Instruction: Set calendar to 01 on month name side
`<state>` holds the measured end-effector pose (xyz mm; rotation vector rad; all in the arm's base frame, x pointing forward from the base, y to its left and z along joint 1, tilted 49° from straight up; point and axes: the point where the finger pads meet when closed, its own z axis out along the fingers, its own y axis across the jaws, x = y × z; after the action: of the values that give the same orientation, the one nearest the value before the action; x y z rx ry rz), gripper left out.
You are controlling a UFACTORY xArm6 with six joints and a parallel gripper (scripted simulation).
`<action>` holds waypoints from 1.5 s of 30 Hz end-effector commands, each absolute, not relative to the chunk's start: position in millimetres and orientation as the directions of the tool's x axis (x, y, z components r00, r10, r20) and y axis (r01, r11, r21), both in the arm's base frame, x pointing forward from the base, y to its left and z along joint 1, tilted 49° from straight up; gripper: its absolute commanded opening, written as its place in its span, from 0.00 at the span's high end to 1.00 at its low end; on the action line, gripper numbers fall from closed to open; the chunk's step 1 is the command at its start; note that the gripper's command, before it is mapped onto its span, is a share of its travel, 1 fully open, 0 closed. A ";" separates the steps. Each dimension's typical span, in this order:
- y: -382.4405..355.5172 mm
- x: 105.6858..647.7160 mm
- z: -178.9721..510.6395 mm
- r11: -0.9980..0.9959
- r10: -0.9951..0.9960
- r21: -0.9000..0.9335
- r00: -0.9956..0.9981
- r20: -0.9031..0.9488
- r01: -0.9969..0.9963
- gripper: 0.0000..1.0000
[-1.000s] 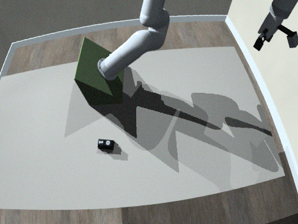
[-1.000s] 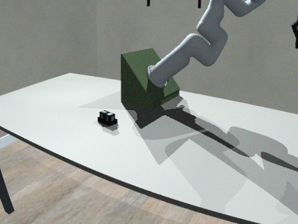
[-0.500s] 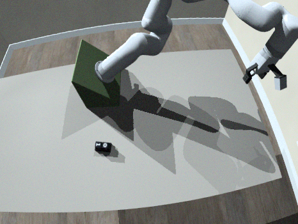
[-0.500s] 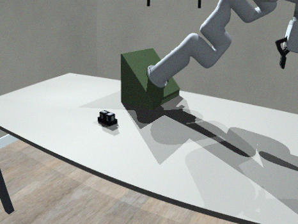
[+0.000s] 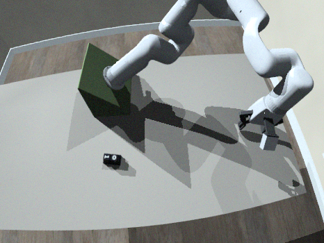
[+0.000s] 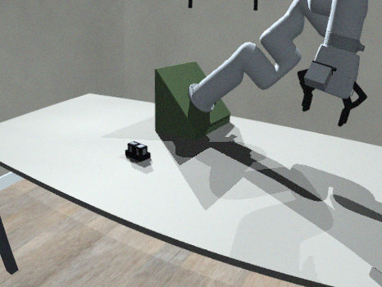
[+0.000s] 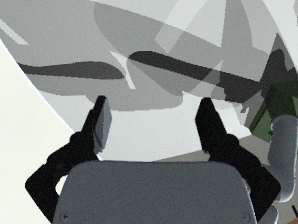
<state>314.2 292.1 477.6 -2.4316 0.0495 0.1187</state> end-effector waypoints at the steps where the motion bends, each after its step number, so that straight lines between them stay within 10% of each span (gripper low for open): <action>1: 282.9 347.4 446.2 -0.760 -0.072 -0.631 0.985 -0.159 -0.157 0.00; 21: 154.9 437.3 239.5 -0.561 -0.501 -0.402 0.683 -0.532 -0.724 0.00; 45: 9.7 364.4 23.6 -0.042 -0.669 0.064 -0.020 -0.743 -0.997 0.00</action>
<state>382.0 29.8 54.6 -1.8618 1.6276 0.8011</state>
